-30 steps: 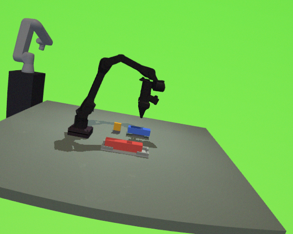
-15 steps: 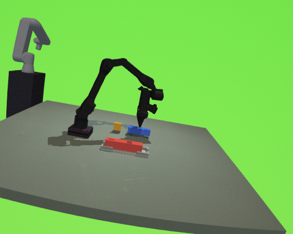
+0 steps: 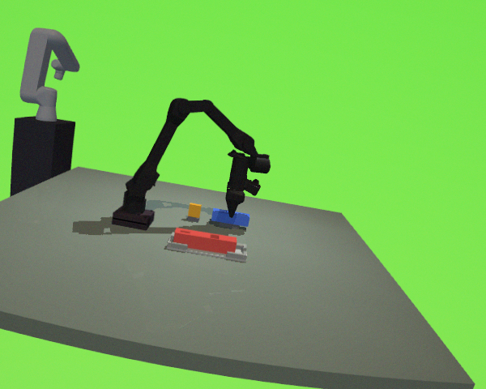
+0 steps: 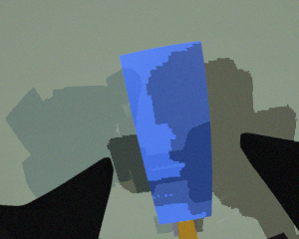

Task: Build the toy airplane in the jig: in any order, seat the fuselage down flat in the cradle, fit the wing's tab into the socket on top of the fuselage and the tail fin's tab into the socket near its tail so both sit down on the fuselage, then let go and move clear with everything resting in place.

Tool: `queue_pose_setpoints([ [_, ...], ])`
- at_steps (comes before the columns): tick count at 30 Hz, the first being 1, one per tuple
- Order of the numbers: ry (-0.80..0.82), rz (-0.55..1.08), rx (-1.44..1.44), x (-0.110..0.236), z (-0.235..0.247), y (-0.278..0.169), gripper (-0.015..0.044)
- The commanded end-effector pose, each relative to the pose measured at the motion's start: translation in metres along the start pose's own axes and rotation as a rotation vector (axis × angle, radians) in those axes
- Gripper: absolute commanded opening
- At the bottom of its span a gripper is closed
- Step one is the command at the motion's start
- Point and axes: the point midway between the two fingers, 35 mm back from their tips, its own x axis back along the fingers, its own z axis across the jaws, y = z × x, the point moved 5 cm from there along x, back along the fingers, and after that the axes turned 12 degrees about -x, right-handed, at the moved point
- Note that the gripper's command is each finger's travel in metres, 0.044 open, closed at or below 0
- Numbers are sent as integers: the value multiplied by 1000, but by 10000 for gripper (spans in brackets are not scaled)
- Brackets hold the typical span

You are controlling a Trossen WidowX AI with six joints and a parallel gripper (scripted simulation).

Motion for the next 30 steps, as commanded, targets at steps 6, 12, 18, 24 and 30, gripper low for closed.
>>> queue_pose_setpoints([
  [6,1,-1,-3,-13,0,0,440],
  [12,1,-1,-3,-23,0,-1,440],
  [18,1,-1,-3,-24,0,-1,335],
  [24,1,-1,-3,-24,0,-1,197],
  [30,1,-1,-3,-24,0,-1,157],
])
